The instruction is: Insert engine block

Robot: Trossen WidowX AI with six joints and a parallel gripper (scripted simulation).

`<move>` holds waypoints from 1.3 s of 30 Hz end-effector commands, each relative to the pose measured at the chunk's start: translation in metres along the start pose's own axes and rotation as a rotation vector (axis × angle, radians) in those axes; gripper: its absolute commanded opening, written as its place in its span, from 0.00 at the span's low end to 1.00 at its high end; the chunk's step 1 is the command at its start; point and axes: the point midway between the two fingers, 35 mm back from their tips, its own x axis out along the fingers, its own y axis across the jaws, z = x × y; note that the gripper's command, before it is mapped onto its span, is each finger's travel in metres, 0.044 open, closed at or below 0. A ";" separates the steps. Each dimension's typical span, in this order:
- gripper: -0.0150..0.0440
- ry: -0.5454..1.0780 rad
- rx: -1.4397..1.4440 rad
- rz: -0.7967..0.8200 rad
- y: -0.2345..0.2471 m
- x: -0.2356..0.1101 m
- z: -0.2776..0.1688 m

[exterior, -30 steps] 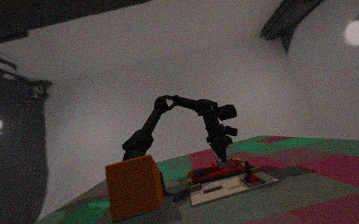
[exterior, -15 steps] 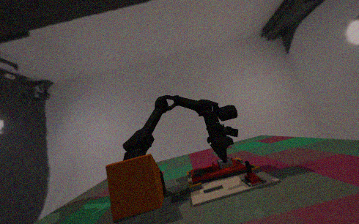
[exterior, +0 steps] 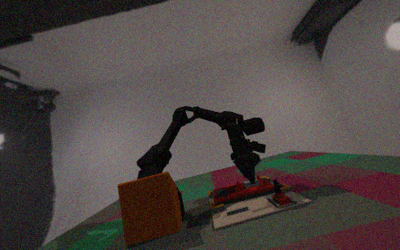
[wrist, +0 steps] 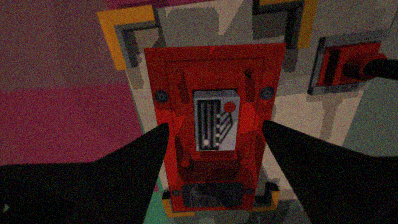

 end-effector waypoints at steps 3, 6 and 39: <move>1.00 0.000 -0.001 -0.001 0.000 0.000 0.000; 1.00 0.000 -0.001 -0.001 0.000 0.000 0.000; 0.25 0.002 0.003 0.002 -0.001 -0.014 0.000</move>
